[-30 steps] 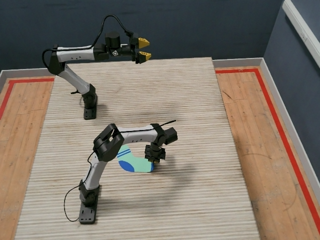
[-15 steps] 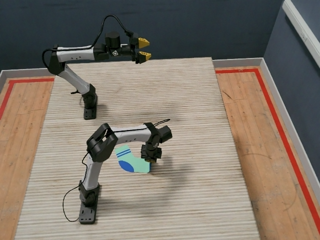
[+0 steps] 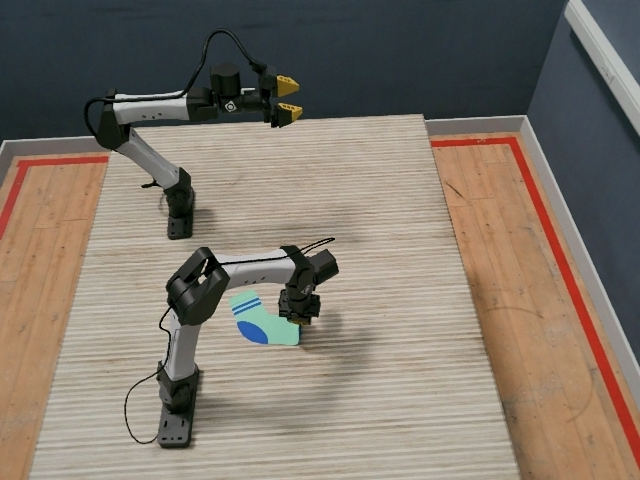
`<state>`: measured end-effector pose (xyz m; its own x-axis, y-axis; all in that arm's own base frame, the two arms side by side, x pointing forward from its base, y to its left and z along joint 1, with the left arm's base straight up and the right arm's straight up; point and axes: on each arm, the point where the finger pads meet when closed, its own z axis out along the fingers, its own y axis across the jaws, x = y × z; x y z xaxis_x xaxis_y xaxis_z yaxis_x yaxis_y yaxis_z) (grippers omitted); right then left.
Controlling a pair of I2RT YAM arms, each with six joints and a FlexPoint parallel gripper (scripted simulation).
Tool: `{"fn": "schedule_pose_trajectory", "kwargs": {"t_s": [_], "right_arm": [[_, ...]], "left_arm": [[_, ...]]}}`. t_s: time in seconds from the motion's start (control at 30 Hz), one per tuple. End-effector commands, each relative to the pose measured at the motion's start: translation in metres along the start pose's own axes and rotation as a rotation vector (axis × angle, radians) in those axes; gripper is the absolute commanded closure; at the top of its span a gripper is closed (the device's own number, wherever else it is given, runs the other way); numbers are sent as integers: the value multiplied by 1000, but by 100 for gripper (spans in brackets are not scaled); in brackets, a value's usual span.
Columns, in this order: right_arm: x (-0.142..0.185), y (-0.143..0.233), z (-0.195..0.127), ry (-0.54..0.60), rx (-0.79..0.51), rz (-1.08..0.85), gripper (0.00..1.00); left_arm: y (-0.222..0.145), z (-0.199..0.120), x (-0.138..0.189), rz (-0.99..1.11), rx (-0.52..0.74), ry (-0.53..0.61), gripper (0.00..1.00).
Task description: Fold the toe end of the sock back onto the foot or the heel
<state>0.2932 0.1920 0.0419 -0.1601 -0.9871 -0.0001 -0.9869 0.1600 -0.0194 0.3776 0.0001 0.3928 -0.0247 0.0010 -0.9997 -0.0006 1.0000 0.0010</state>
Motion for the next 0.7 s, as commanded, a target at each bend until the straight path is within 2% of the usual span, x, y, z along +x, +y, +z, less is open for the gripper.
{"fn": "schedule_pose_trajectory", "kwargs": {"t_s": [0.0,0.13,0.17,0.23,0.3,0.53,0.57,0.67], "right_arm": [[-9,6,-11,-25,95,8,95],[-10,16,-12,-26,143,14,95],[-7,19,-7,-10,85,-13,95],[-7,19,-7,-10,85,-13,95],[0,15,7,15,67,-16,95],[-9,14,-3,-7,87,-15,95],[-10,16,-11,-32,165,14,95],[-13,24,-12,-32,208,16,95]], "left_arm": [[0,-3,-9,-1,1,-25,0],[0,-3,-9,-1,1,-25,0],[0,-3,-9,-1,1,-25,0],[0,-3,-9,-1,1,-25,0],[0,-3,-9,-1,1,-25,0],[0,-3,-9,-1,1,-25,0],[0,-3,-9,-1,1,-25,0],[0,-3,-9,-1,1,-25,0]]}}
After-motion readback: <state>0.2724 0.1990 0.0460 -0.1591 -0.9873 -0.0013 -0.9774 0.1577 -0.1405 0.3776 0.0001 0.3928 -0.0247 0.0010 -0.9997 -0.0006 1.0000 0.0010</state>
